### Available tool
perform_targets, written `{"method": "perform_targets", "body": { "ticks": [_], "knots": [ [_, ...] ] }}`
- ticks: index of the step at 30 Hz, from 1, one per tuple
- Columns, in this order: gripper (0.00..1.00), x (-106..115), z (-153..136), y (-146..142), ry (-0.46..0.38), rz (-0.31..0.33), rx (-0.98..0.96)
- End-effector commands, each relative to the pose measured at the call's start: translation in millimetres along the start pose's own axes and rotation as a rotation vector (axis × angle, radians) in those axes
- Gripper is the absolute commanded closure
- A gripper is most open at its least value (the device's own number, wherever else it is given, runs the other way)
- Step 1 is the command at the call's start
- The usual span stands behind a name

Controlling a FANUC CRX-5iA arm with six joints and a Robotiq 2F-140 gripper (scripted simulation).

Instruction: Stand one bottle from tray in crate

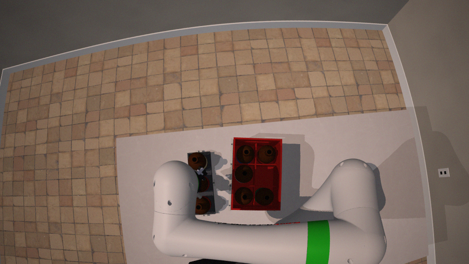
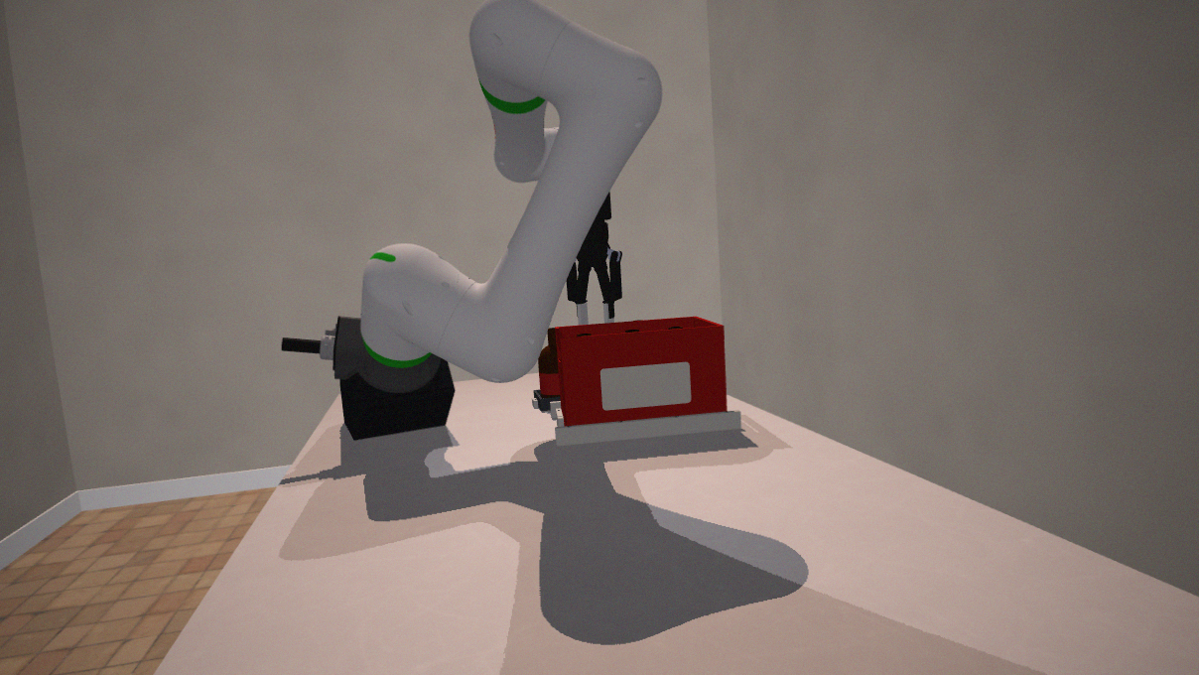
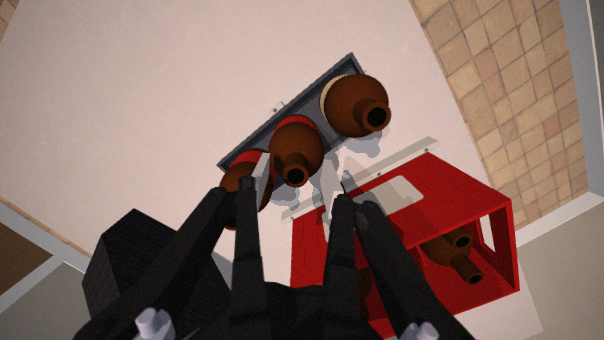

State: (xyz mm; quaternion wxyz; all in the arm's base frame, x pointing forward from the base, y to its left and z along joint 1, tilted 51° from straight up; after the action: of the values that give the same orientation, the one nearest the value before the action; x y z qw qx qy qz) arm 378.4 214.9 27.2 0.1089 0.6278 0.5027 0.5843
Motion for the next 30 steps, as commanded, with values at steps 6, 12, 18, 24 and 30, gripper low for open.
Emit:
{"method": "perform_targets", "body": {
  "ticks": [6, 12, 18, 24, 30],
  "knots": [
    [0.62, 0.2, 0.1, -0.1, 0.0, 0.0, 0.0],
    [1.0, 0.2, 0.1, -0.1, 0.0, 0.0, 0.0],
    [1.0, 0.2, 0.1, -0.1, 0.0, 0.0, 0.0],
    [1.0, 0.2, 0.1, -0.1, 0.0, 0.0, 0.0],
    [1.0, 0.2, 0.1, -0.1, 0.0, 0.0, 0.0]
  ]
}}
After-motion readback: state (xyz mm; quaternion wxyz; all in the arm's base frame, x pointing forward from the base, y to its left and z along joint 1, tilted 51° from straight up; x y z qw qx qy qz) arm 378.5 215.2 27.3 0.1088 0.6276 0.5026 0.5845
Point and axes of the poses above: the point where the finger pads meet when closed, its own x axis back along the fingers, its own y axis across the jaws, z = x × y, the point moved 9 cm from there along x, back along the fingers, and after that the axes turned 10 degrees about -x, right-handed, at the moved point
